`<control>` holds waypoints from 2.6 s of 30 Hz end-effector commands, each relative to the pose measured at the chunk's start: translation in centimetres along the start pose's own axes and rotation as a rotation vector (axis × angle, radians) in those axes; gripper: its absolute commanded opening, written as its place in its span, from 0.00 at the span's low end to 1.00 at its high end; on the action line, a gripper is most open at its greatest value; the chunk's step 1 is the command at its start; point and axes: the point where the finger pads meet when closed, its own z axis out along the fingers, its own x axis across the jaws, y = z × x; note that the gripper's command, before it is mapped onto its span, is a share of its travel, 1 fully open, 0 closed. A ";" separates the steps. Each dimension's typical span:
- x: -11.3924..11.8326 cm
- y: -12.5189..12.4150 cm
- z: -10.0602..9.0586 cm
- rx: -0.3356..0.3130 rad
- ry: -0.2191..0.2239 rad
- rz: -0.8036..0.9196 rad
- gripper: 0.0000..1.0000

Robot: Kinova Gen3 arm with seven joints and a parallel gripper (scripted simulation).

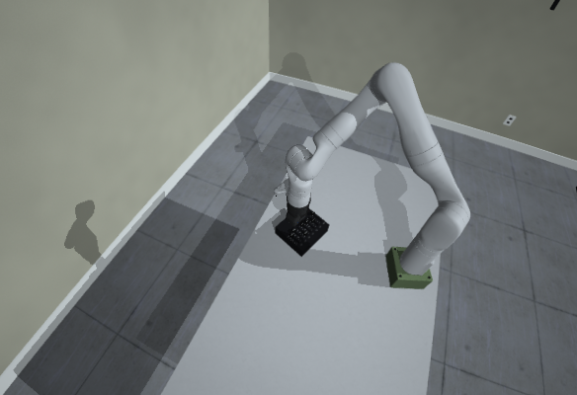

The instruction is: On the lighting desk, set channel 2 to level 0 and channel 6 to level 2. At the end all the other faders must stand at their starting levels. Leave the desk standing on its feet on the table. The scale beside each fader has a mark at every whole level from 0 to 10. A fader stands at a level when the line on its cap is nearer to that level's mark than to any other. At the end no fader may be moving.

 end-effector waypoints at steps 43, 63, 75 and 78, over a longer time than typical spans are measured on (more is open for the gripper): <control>-0.1 -0.2 2.0 0.003 -0.004 -0.012 0.00; -0.1 -0.2 2.4 0.003 -0.004 -0.012 0.00; -0.1 -0.2 2.4 0.003 -0.004 -0.012 0.00; -0.1 -0.2 2.4 0.003 -0.004 -0.012 0.00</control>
